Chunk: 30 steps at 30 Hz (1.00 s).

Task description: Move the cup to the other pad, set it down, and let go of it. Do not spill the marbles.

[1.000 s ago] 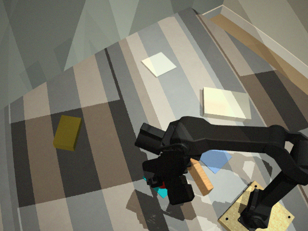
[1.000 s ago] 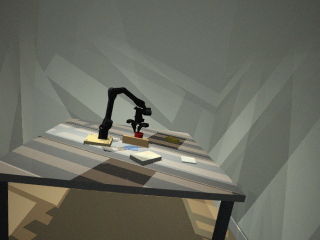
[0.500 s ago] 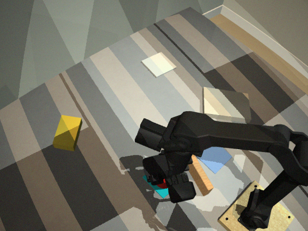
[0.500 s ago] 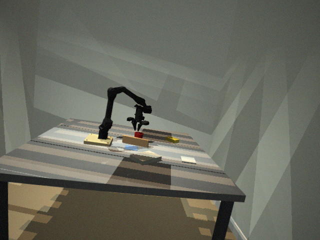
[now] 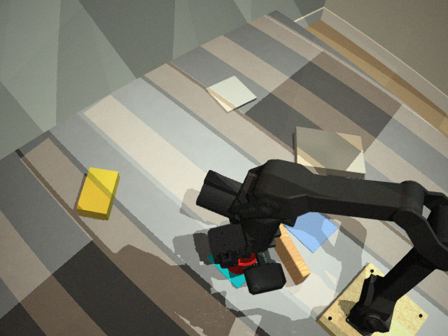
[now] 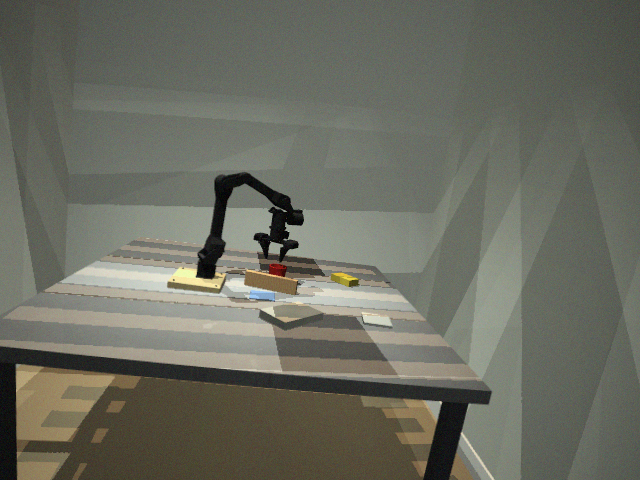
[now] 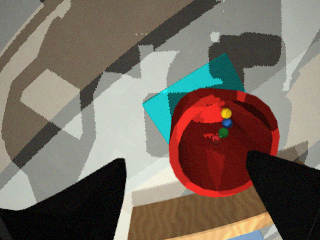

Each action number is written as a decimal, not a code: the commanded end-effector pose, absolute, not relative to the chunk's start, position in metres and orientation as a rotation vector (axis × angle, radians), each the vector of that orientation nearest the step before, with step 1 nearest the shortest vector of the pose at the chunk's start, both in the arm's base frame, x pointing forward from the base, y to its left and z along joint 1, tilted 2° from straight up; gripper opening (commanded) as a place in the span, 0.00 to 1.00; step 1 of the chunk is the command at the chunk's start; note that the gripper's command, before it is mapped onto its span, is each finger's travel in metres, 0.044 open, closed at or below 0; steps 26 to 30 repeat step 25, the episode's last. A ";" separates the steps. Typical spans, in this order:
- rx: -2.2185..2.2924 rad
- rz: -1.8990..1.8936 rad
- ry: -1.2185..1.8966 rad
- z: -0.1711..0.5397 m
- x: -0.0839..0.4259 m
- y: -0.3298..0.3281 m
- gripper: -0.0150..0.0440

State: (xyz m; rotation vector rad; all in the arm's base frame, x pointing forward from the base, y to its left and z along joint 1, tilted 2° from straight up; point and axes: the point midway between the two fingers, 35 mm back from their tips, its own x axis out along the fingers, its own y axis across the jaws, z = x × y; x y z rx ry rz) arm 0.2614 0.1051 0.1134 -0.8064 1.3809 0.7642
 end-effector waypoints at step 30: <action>-0.806 0.764 1.376 0.173 0.261 0.108 1.00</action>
